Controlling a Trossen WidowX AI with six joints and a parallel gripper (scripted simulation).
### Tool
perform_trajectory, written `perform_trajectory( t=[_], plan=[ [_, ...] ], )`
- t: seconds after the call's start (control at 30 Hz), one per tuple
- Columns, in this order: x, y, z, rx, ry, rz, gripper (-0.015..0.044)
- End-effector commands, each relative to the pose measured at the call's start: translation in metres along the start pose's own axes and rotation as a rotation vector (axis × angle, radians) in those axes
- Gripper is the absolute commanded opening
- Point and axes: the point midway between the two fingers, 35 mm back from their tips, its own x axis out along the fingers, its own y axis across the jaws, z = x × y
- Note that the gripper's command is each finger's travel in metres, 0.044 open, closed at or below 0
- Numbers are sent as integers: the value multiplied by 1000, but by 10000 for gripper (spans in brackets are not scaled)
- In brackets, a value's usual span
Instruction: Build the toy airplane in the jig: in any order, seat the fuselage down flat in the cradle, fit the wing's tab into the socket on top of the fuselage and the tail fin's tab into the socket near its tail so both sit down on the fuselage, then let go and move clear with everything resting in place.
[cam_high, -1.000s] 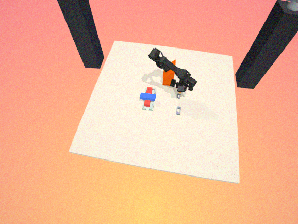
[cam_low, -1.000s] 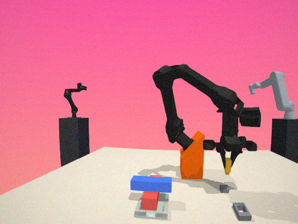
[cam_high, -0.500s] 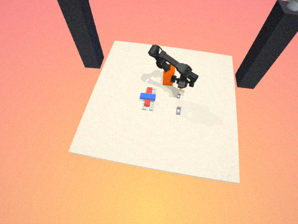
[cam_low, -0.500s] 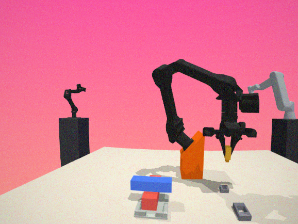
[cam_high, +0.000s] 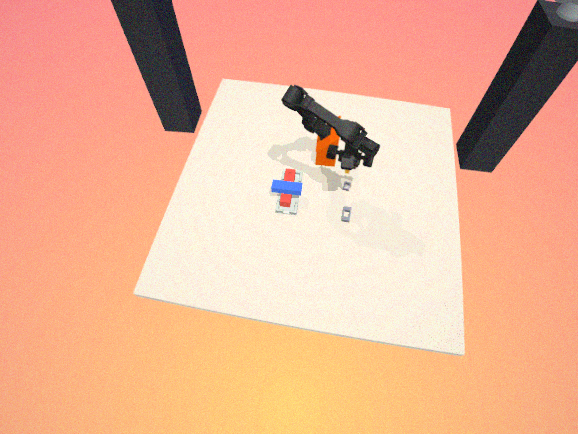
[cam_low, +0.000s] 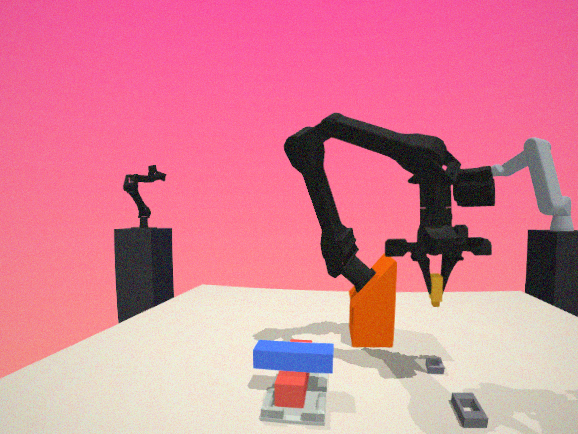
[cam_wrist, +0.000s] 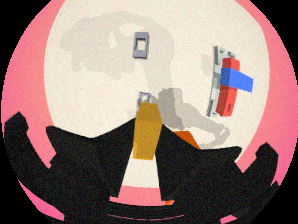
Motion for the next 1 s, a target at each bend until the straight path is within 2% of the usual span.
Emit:
perform_trajectory(
  t=[0.0, 0.97],
  plan=[
    [0, -14, 8, -15, 0, 4, 0],
    [10, -104, 44, -77, -8, 41, 0]
  ],
)
